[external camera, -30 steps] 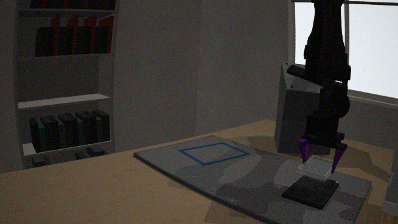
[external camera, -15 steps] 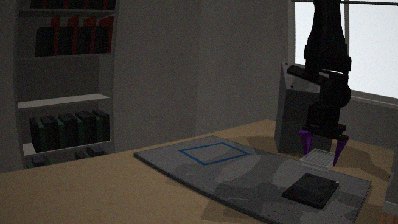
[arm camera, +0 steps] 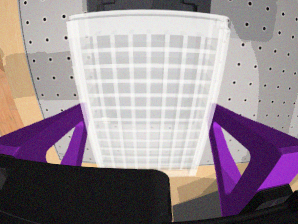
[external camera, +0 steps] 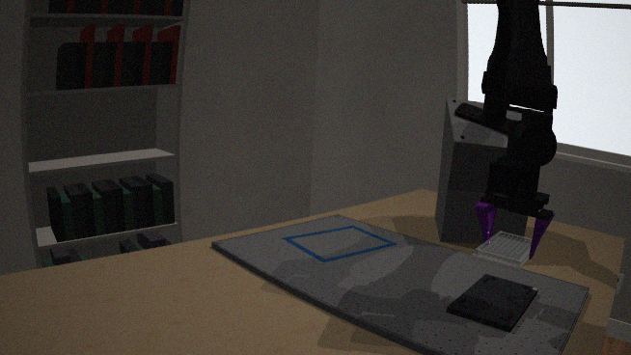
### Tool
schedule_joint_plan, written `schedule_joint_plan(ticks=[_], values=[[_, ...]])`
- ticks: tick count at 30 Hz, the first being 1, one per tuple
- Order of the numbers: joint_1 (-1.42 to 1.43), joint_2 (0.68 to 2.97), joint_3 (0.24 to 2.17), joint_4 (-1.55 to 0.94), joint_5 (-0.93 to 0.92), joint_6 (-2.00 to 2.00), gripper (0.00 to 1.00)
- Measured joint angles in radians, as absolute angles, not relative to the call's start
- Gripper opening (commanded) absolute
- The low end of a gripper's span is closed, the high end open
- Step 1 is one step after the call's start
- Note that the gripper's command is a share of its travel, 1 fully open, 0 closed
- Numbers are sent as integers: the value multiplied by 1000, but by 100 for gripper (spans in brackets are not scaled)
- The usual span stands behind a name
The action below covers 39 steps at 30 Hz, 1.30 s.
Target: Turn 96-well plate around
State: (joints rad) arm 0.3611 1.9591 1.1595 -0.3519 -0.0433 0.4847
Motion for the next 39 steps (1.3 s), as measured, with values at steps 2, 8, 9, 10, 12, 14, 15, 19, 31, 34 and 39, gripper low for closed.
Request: schedule_joint_plan(ticks=[2,8,9,10,12,14,15,19,31,34,39], values=[[361,1959,1159,-352,-43,485,0],[361,1959,1159,-353,-43,484,0],[361,1959,1159,-353,-43,484,0],[361,1958,1156,-350,-45,478,0],[355,1954,1142,-344,-50,446,0],[343,1951,1124,-340,-55,396,0],[335,1949,1114,-337,-58,367,0],[297,1942,1080,-324,-67,231,0],[215,1919,1007,-275,-99,-86,0],[185,1915,988,-263,-108,-126,0],[144,1911,965,-249,-121,-174,0]])
